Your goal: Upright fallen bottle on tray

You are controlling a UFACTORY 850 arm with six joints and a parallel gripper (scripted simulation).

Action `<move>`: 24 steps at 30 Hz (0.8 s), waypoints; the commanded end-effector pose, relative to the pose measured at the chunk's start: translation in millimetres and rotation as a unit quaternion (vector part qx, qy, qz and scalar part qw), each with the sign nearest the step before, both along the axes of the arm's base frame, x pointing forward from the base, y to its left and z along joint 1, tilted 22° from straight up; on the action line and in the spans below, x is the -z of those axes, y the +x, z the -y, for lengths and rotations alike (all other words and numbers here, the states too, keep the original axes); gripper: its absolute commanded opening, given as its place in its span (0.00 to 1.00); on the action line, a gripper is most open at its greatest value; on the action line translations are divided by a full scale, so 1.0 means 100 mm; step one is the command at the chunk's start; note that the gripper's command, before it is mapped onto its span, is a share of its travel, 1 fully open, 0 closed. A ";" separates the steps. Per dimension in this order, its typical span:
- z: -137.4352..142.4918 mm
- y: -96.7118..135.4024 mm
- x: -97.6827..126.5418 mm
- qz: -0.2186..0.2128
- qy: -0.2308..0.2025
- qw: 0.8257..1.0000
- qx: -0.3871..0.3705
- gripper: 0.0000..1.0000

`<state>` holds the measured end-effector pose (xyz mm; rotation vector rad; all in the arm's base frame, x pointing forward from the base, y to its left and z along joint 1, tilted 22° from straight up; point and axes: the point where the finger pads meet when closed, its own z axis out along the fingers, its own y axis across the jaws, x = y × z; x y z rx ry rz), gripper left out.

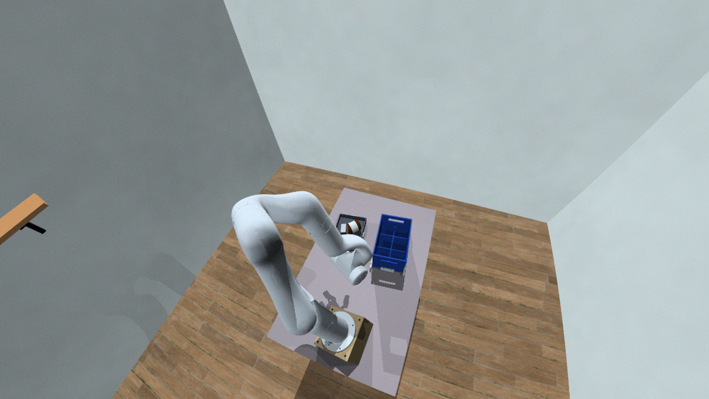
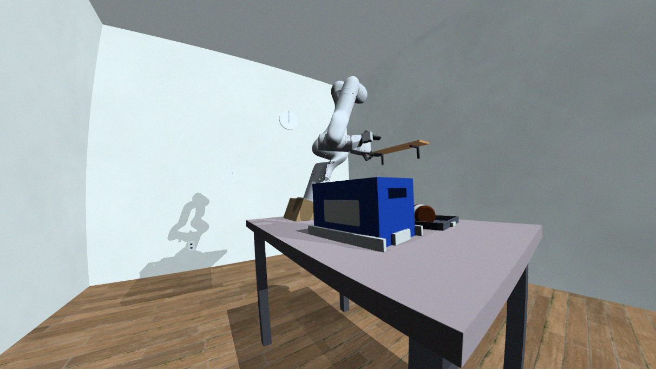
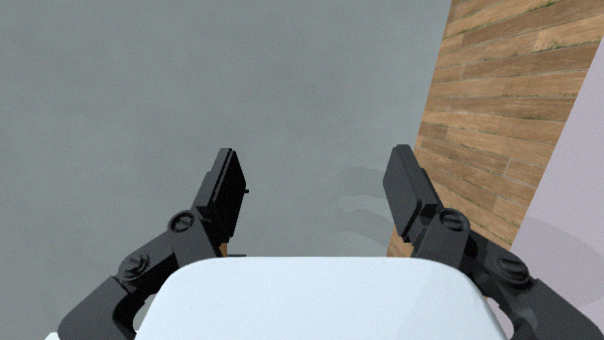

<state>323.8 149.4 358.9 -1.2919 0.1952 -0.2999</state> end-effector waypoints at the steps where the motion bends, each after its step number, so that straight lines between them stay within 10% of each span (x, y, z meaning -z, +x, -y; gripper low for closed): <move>1: 0.00 0.00 0.00 0.001 0.000 1.000 0.000 1.00; 19: -0.01 0.00 0.00 0.003 -0.003 1.000 -0.002 1.00; 24: -0.20 -0.01 0.19 0.068 -0.072 0.994 -0.055 1.00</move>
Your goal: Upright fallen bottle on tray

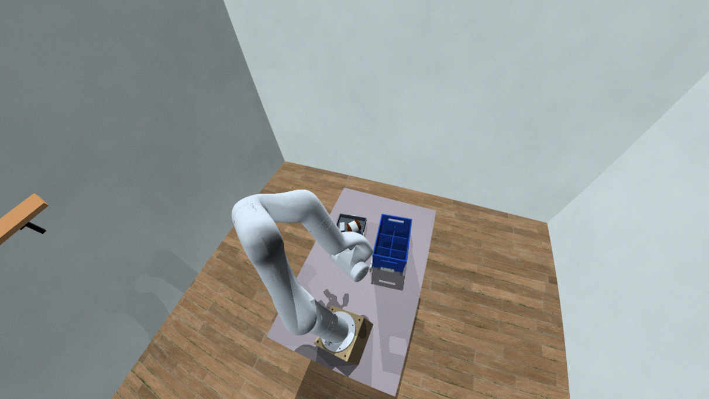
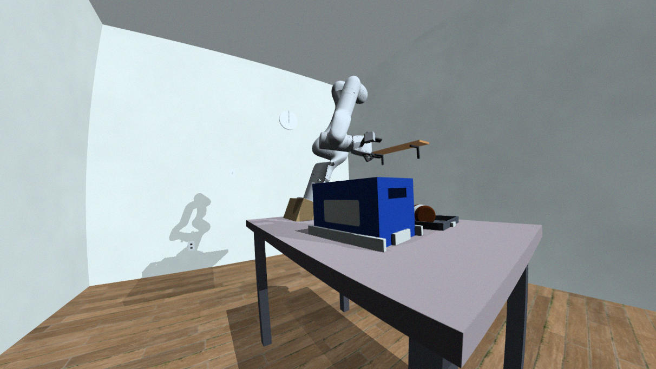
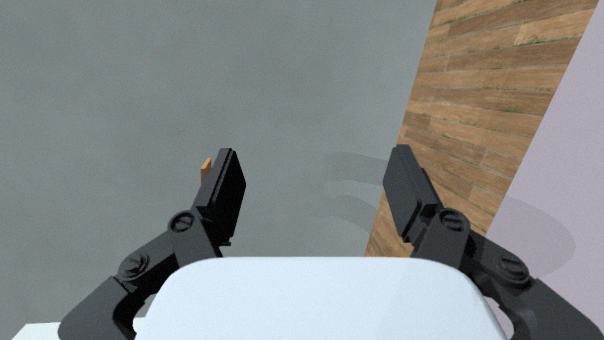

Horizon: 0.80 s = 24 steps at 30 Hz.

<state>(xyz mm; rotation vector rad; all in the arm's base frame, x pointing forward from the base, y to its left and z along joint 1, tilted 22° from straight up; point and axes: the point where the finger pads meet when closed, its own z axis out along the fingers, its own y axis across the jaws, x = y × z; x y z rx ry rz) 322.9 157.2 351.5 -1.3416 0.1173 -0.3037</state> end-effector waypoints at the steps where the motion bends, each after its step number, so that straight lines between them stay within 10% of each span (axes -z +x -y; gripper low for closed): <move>1: -0.15 0.00 0.14 0.054 -0.054 0.996 -0.043 1.00; 10: -0.33 -0.02 0.41 0.151 -0.134 0.973 -0.116 1.00; 24: -0.50 0.11 0.97 0.381 -0.260 0.847 -0.264 1.00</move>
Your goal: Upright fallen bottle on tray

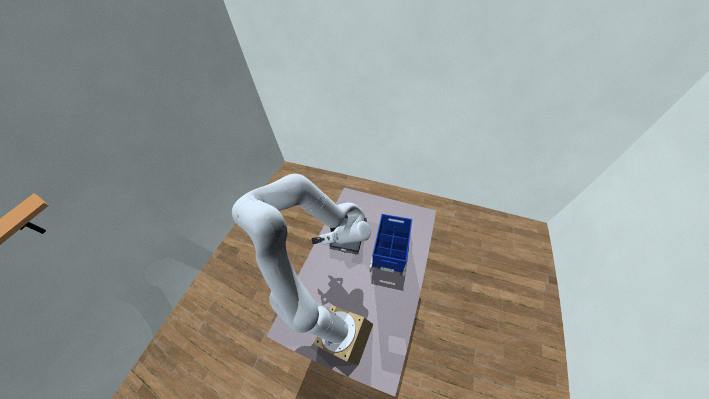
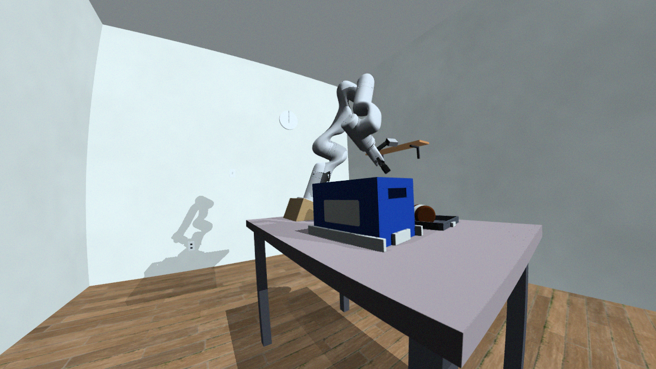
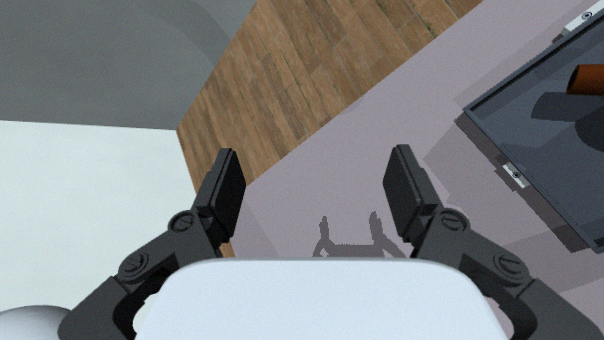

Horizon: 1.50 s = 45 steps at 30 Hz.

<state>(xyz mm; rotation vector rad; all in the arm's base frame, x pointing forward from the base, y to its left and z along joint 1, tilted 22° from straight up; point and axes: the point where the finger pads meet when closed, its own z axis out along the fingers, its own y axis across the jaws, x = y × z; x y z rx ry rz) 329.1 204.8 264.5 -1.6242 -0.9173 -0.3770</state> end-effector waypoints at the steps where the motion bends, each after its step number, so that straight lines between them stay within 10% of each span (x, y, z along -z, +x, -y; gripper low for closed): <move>1: -0.03 0.06 0.14 0.065 -0.031 0.996 -0.048 1.00; 20: -0.07 0.56 0.55 0.313 -0.120 0.911 -0.238 1.00; 21: -0.08 0.71 0.61 0.363 -0.134 0.879 -0.277 1.00; 27: -0.12 0.95 0.65 0.429 -0.149 0.828 -0.329 1.00; 35: -0.25 1.45 0.65 0.543 -0.171 0.708 -0.419 1.00; 38: -0.25 1.45 0.65 0.543 -0.171 0.707 -0.419 1.00; 41: -0.34 1.72 0.61 0.591 -0.178 0.640 -0.458 1.00; 45: -0.36 1.76 0.59 0.599 -0.179 0.627 -0.465 1.00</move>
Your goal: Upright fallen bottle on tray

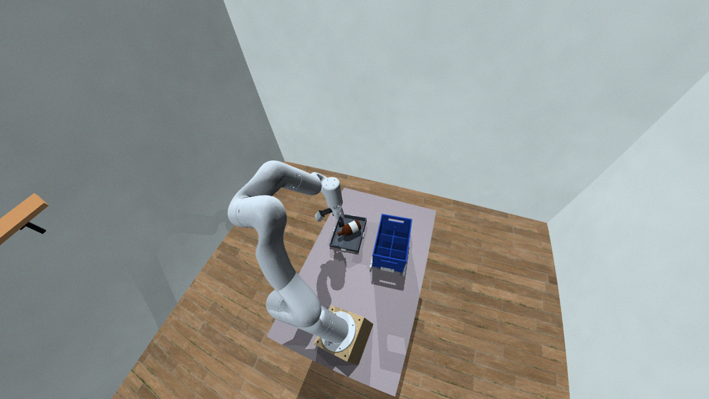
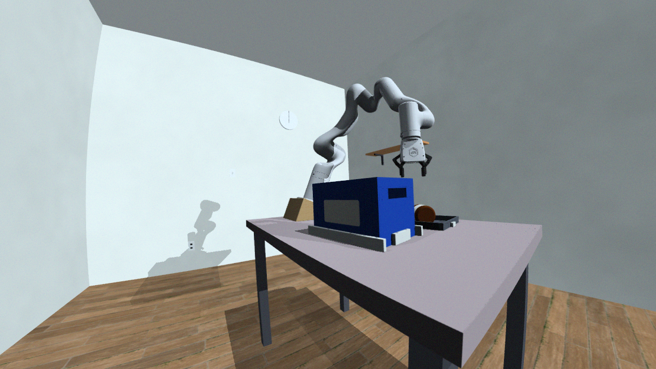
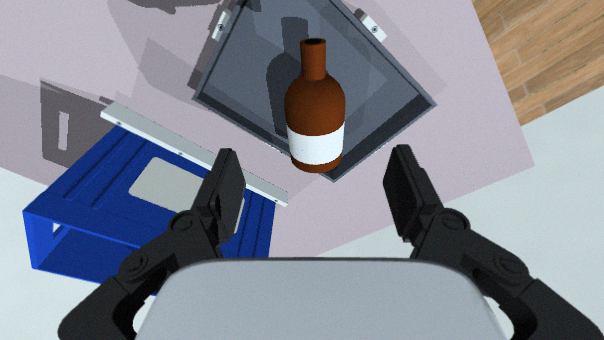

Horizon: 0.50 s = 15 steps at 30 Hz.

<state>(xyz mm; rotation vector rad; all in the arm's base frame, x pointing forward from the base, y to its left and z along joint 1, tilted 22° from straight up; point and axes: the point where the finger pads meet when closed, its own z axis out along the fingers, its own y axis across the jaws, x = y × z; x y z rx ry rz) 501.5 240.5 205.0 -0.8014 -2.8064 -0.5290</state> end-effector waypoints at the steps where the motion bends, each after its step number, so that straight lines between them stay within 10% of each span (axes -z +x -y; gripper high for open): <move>1: -0.01 0.04 0.00 0.009 -0.002 1.000 -0.007 1.00; 2: -0.01 0.04 0.00 0.009 -0.002 1.000 -0.007 0.00; 15: -0.01 0.04 0.00 0.009 -0.002 1.000 -0.007 0.00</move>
